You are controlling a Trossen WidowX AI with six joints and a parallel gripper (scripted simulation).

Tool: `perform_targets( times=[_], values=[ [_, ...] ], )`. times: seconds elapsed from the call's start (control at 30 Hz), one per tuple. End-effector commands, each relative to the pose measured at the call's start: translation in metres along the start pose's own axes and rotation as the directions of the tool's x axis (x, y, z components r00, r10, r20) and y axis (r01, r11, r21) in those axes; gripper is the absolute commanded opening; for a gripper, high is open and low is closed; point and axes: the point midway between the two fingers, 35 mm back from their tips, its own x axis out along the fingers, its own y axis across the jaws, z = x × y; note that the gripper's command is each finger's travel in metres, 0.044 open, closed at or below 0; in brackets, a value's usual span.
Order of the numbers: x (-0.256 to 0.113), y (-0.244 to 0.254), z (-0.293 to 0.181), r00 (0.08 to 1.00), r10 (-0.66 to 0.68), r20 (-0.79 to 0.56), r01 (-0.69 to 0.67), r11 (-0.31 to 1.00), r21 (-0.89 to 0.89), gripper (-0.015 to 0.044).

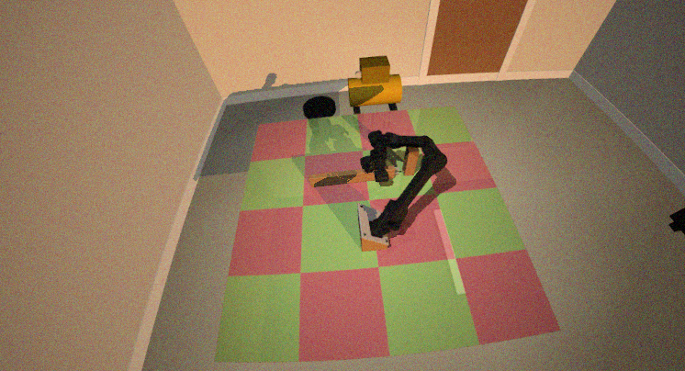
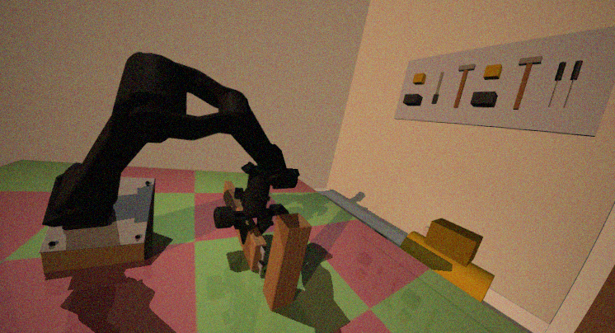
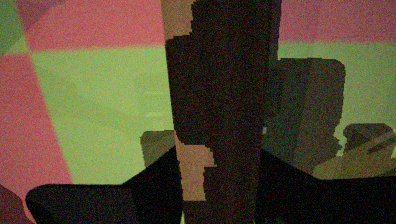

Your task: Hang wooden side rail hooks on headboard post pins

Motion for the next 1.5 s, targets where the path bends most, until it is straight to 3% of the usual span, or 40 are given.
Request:
perform_targets(
  times=[0.0,1.47],
  values=[
    [0.000,-0.005,-0.002,1.000,-0.006,-0.003,0.007,0.999,0.042,0.0000],
    [0.000,-0.024,-0.002,1.000,-0.007,-0.003,0.007,0.999,0.043,0.0000]
  ],
)
